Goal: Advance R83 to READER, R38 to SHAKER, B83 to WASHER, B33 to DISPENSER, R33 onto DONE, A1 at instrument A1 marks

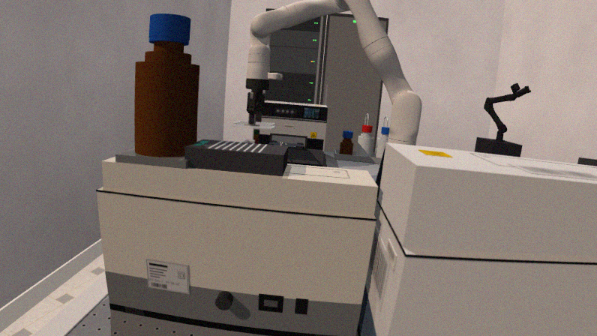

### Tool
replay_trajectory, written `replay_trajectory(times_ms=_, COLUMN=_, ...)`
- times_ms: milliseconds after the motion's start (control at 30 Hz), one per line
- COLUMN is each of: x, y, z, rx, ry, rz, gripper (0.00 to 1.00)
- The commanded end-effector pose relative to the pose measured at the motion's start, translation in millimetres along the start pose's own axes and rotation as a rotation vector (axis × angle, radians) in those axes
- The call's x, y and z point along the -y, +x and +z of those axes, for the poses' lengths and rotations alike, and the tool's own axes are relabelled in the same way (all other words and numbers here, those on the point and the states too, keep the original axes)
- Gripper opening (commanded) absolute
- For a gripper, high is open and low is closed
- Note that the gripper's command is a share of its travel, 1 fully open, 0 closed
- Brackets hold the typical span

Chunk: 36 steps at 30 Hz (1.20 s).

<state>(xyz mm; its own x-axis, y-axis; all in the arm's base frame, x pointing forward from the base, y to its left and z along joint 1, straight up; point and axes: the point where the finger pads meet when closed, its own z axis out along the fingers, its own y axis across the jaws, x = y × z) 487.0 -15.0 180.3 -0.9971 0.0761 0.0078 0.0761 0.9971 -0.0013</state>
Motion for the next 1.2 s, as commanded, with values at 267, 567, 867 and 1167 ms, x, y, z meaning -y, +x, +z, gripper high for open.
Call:
replay_trajectory(times_ms=267, x=0.0, y=-0.6, z=-1.8, rx=0.003, ry=-0.001, rz=-0.002, gripper=0.94)
replay_trajectory(times_ms=567, x=0.0, y=-0.6, z=-1.8, rx=0.003, ry=-0.001, rz=-0.002, gripper=0.94)
replay_trajectory(times_ms=867, x=0.0, y=-0.6, z=-1.8, rx=0.003, ry=-0.001, rz=-0.002, gripper=0.94)
replay_trajectory(times_ms=1167, x=4.7, y=0.5, z=-4.7, rx=0.000, ry=-0.003, rz=0.018, gripper=0.94)
